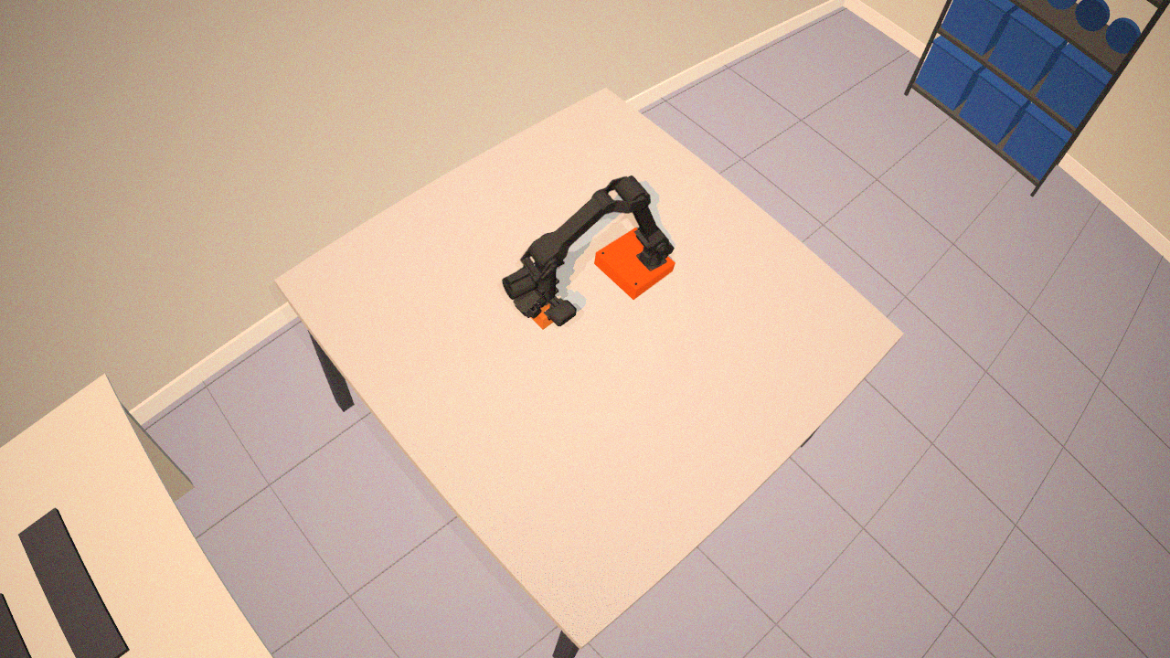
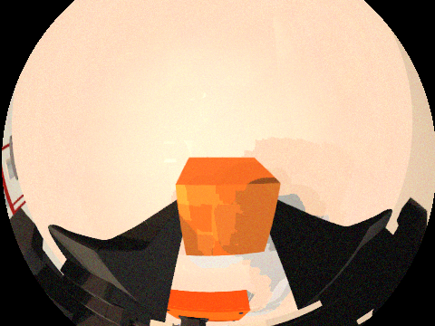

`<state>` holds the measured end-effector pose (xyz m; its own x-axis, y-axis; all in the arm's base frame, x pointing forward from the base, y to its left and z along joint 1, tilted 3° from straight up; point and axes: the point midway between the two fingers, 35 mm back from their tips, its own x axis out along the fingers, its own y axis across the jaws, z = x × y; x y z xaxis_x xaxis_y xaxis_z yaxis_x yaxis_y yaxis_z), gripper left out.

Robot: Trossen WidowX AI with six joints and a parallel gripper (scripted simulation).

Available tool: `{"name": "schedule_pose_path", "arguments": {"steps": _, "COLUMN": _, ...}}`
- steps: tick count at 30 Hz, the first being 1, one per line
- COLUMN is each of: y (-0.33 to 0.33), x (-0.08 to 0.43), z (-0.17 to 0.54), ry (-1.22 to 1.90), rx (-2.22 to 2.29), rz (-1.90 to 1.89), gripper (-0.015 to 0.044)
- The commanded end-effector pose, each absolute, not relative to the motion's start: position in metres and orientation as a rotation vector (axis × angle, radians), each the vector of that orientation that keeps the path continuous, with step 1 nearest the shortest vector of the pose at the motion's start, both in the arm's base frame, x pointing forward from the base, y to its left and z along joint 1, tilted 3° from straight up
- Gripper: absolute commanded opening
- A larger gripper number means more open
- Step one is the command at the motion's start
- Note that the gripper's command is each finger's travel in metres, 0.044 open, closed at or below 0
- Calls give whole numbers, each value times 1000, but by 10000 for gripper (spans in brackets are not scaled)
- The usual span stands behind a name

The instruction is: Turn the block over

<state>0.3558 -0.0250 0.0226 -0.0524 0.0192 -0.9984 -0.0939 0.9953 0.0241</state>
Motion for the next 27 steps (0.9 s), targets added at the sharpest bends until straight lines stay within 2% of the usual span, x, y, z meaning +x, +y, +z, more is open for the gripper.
{"name": "schedule_pose_path", "arguments": {"steps": 1, "y": -26, "x": 362, "z": 41, "ry": 1590, "rx": -59, "rz": 87, "gripper": 0}}
{"name": "schedule_pose_path", "arguments": {"steps": 10, "y": -26, "x": 362, "z": 41, "ry": 1579, "rx": -58, "rz": 87, "gripper": 0}}
{"name": "schedule_pose_path", "arguments": {"steps": 27, "y": -26, "x": 363, "z": 33, "ry": 1315, "rx": -37, "rz": 89, "gripper": 0}}
